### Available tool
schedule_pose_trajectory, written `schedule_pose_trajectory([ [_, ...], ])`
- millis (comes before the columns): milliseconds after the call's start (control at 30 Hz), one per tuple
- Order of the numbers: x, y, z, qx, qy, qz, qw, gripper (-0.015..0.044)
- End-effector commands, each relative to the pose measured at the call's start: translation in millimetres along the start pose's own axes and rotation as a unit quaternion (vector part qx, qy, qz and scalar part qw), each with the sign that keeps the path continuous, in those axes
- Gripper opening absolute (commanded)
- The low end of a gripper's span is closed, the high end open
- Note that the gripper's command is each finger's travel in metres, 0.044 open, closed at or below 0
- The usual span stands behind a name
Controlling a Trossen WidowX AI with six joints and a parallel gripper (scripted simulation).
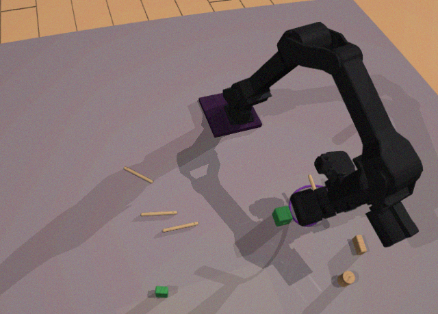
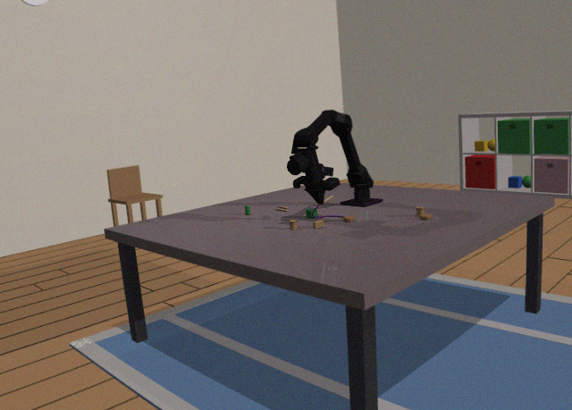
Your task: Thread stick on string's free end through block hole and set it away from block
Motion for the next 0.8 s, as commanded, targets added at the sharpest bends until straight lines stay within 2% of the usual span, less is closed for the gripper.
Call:
schedule_pose_trajectory([
  [0,-2,1,-5,-0.003,0.005,0.002,1.000,0.0000],
  [767,-11,2,-31,-0.005,0.028,-0.001,1.000,0.0000],
])
Point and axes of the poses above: the point midway between the two fingers, 35 mm back from their tips, its own x axis out along the fingers, its own y axis across the jaws, z = x × y, the point moved 3 cm from there along -x, back along the fingers, and after that the axes turned 2 degrees about x, right-handed, at the moved point
